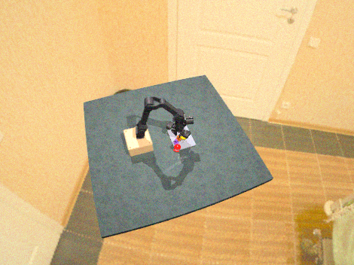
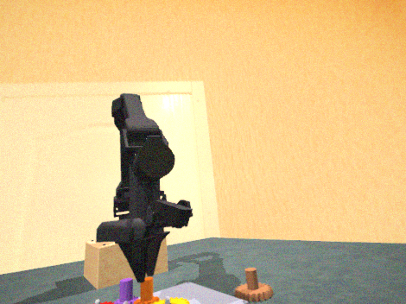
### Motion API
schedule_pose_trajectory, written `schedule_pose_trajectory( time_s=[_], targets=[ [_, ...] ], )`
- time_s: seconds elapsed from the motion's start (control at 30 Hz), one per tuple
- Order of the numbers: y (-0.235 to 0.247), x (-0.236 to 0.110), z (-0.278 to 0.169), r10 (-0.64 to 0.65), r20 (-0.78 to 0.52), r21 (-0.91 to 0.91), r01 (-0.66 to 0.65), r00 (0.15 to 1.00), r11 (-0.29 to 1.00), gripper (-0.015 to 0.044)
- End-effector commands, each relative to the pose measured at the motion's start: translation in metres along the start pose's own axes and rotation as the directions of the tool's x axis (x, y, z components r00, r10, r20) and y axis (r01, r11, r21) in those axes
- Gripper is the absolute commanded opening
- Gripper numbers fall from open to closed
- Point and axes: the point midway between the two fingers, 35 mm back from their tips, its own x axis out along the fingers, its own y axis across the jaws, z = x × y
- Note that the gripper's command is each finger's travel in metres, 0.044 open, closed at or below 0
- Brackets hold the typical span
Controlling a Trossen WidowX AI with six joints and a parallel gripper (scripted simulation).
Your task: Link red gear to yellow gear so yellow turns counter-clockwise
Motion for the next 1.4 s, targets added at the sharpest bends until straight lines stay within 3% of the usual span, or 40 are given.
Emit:
schedule_pose_trajectory(
  time_s=[0.0,0.17,0.2,0.33,0.57,1.37],
  targets=[
    [-0.004,-0.028,0.003,-0.021,0.013,-0.058,0.022,1.000,0.998,0.0140],
    [-0.003,-0.040,0.002,-0.021,0.014,-0.085,0.022,1.000,0.996,0.0140],
    [-0.003,-0.035,0.002,-0.016,0.014,-0.064,0.017,1.000,0.998,0.0166],
    [0.001,-0.081,-0.001,-0.016,0.014,-0.064,0.017,1.000,0.998,0.0271],
    [0.001,-0.081,-0.001,-0.016,0.014,-0.064,0.017,1.000,0.998,0.0440],
    [0.001,-0.081,-0.001,-0.016,0.014,-0.064,0.017,1.000,0.998,0.0440]
  ],
)
